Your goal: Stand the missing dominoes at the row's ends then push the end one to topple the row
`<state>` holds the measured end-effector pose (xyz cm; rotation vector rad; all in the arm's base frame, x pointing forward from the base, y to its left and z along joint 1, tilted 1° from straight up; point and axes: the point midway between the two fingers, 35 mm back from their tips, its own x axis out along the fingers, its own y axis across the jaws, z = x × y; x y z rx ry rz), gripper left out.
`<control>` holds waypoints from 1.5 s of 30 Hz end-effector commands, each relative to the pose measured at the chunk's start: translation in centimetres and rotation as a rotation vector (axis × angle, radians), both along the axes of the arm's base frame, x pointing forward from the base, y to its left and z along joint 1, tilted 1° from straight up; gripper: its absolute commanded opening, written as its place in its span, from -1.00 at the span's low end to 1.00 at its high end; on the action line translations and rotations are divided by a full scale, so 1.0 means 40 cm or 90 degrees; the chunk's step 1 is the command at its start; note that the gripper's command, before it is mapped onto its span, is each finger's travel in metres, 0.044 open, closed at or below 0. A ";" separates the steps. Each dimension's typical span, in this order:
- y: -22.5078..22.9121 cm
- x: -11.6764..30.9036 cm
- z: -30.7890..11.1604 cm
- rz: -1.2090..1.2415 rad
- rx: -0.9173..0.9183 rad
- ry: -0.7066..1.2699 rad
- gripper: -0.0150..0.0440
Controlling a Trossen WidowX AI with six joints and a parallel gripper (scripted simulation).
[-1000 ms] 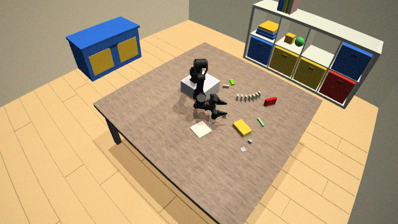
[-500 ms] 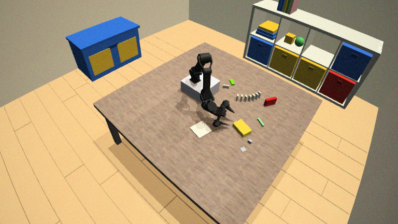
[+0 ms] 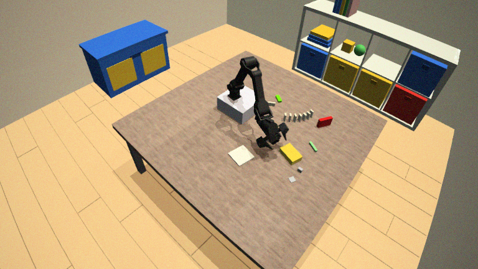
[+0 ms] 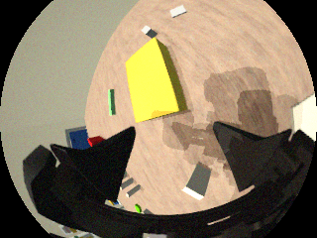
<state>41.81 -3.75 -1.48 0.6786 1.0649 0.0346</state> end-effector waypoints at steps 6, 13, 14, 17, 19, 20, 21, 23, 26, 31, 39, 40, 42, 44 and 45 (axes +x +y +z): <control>0.032 -0.142 0.167 -0.197 -0.158 0.326 1.00; 0.032 -0.160 0.183 -0.206 -0.175 0.348 1.00; 0.032 -0.160 0.183 -0.206 -0.175 0.348 1.00; 0.032 -0.160 0.183 -0.206 -0.175 0.348 1.00; 0.032 -0.160 0.183 -0.206 -0.175 0.348 1.00; 0.032 -0.160 0.183 -0.206 -0.175 0.348 1.00; 0.032 -0.159 0.177 -0.206 -0.175 0.348 1.00; 0.031 -0.154 0.134 -0.206 -0.175 0.348 1.00; 0.031 -0.152 0.041 -0.206 -0.175 0.348 1.00; 0.031 -0.153 0.020 -0.206 -0.175 0.348 1.00; 0.030 -0.152 -0.007 -0.206 -0.175 0.348 1.00; 0.030 -0.152 -0.011 -0.206 -0.175 0.348 1.00; 0.030 -0.152 -0.017 -0.206 -0.175 0.348 1.00; 0.030 -0.152 -0.018 -0.206 -0.175 0.348 0.91; 0.030 -0.152 -0.018 -0.206 -0.175 0.348 0.82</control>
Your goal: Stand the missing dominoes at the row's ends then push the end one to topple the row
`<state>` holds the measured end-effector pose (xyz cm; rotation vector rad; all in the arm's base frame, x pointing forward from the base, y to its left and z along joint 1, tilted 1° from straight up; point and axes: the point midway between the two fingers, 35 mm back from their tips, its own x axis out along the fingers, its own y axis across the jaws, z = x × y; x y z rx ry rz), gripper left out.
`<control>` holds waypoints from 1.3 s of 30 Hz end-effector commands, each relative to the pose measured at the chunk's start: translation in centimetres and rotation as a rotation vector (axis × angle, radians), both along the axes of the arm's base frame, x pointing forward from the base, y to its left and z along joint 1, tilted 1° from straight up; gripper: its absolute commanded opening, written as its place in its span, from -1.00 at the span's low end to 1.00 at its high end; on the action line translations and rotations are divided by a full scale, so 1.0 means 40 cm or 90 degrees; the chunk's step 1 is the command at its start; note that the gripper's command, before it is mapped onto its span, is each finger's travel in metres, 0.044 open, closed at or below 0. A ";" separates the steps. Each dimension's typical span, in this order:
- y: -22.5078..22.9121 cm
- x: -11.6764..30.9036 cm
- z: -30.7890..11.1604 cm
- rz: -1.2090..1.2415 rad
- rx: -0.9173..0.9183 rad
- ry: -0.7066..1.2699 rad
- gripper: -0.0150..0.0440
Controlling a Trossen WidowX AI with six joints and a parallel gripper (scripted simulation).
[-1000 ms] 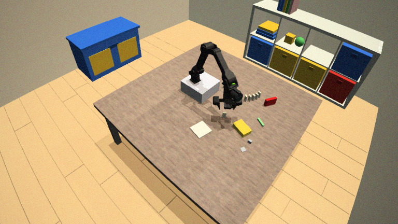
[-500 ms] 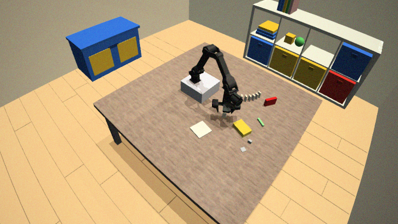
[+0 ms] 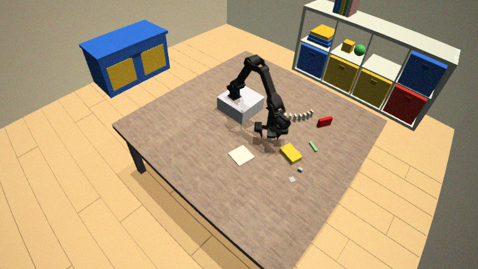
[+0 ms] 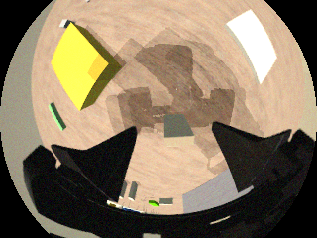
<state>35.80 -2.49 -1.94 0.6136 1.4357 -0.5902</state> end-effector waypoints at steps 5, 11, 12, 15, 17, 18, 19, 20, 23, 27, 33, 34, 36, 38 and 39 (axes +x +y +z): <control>-0.001 -0.002 -0.006 -0.004 -0.002 0.000 0.38; -0.001 -0.002 -0.006 -0.004 -0.002 0.000 -0.13; -0.001 -0.002 -0.006 -0.004 -0.002 0.000 -0.13; -0.001 -0.002 -0.006 -0.004 -0.002 0.000 -0.13; -0.001 -0.002 -0.006 -0.004 -0.002 0.000 -0.13; -0.001 -0.002 -0.006 -0.004 -0.002 0.000 -0.13; -0.001 -0.002 -0.006 -0.004 -0.002 0.000 -0.13; -0.001 -0.002 -0.006 -0.004 -0.002 0.000 -0.13; 0.008 0.024 0.028 -0.017 0.001 -0.034 -0.13; 0.005 0.025 0.117 -0.012 0.000 -0.024 -0.13; 0.003 -0.002 0.286 -0.003 0.000 -0.005 -0.13; 0.003 -0.010 0.314 -0.001 0.000 -0.002 -0.13; 0.003 -0.018 0.336 0.000 0.000 0.001 -0.13; 0.003 -0.018 0.336 0.000 0.000 0.001 -0.13; 0.003 -0.018 0.336 0.000 0.000 0.001 -0.13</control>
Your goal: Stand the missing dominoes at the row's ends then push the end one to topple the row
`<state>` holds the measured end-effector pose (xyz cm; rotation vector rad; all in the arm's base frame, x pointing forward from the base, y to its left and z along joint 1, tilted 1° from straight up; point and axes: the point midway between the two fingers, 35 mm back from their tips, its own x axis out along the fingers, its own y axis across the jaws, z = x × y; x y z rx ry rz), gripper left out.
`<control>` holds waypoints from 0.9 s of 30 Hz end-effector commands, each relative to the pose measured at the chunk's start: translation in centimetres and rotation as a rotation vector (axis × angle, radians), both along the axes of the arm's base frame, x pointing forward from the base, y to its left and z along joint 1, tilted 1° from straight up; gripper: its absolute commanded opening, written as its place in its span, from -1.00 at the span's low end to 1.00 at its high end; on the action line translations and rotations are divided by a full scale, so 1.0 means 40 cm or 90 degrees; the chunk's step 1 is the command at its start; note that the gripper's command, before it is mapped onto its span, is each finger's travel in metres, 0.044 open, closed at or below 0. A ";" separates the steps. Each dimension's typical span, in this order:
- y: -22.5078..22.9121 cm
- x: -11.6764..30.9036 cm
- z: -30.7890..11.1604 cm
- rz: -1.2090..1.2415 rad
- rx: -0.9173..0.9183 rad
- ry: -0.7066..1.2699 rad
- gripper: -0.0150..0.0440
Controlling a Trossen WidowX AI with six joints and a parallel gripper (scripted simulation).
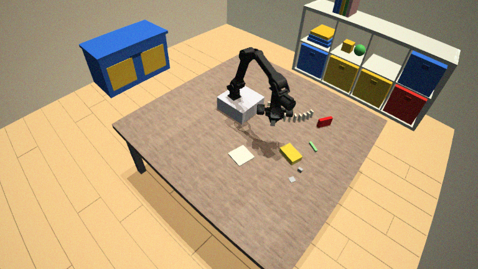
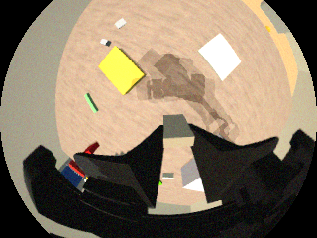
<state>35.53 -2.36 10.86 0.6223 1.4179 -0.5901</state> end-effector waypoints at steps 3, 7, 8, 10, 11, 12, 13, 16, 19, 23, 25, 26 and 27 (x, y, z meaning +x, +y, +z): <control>0.027 -0.015 0.016 0.054 -0.002 0.012 -0.13; 0.181 -0.055 0.014 0.348 -0.016 0.013 -0.13; 0.219 -0.070 0.013 0.425 -0.019 0.013 -0.13; 0.292 -0.105 0.011 0.579 -0.027 0.013 -0.13; 0.326 -0.125 0.010 0.657 -0.030 0.013 -0.13; 0.359 -0.147 0.009 0.734 -0.034 0.013 -0.13; 0.391 -0.170 0.008 0.811 -0.038 0.012 -0.13; 0.457 -0.227 0.005 0.987 -0.047 0.011 -0.13; 0.461 -0.231 0.004 1.000 -0.047 0.011 -0.13; 0.461 -0.231 0.004 1.000 -0.047 0.011 -0.13; 0.461 -0.231 0.004 1.000 -0.047 0.011 -0.13; 0.461 -0.231 0.004 1.000 -0.047 0.011 -0.13; 0.461 -0.231 0.004 1.000 -0.047 0.011 -0.13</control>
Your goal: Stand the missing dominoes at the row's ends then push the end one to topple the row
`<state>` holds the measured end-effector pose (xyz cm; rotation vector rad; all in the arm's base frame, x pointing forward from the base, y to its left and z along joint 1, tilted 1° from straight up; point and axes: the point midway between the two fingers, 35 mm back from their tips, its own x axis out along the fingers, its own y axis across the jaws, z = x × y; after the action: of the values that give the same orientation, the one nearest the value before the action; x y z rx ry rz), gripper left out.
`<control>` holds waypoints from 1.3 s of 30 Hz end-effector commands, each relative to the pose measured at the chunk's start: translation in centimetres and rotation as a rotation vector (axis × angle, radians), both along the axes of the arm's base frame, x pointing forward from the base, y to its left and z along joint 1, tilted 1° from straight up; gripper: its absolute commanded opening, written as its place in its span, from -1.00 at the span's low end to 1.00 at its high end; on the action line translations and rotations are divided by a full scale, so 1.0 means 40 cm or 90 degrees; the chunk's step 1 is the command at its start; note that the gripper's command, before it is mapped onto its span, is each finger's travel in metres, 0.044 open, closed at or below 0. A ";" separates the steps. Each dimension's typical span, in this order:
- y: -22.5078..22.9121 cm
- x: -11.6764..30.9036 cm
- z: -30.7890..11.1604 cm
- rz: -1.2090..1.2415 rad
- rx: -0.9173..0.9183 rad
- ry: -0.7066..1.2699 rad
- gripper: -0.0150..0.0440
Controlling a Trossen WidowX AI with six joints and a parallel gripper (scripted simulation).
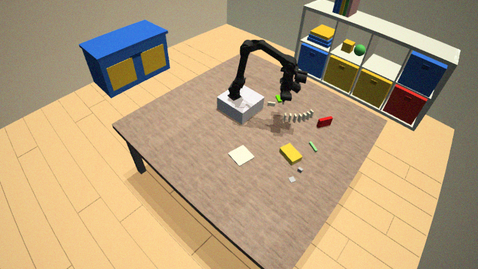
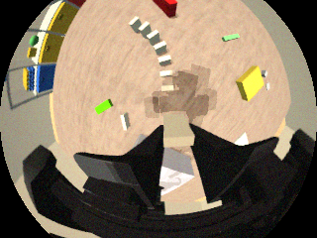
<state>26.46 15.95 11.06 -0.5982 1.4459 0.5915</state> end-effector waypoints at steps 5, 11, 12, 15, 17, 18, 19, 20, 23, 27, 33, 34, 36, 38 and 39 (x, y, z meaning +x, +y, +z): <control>0.008 0.000 -0.062 0.012 -0.004 0.009 -0.13; 0.012 0.007 -0.160 0.010 -0.006 0.014 -0.13; 0.012 0.008 -0.176 0.011 -0.005 0.013 -0.13; 0.012 0.012 -0.222 0.012 -0.004 0.009 -0.13; 0.011 0.012 -0.252 0.013 -0.004 0.006 -0.13; 0.011 0.012 -0.267 0.013 -0.004 0.004 -0.13; 0.010 0.012 -0.282 0.014 -0.003 0.003 -0.13; 0.009 0.011 -0.296 0.014 -0.003 0.002 -0.13; 0.005 0.008 -0.329 0.016 -0.002 -0.002 -0.13; 0.005 0.008 -0.331 0.016 -0.002 -0.002 -0.13; 0.005 0.008 -0.331 0.016 -0.002 -0.002 -0.13; 0.005 0.008 -0.331 0.016 -0.002 -0.002 -0.13; 0.005 0.008 -0.331 0.016 -0.002 -0.002 -0.04; 0.005 0.008 -0.331 0.016 -0.002 -0.002 0.14; 0.005 0.008 -0.331 0.016 -0.002 -0.002 0.23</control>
<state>26.74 16.22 -2.14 -0.6132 1.4421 0.6061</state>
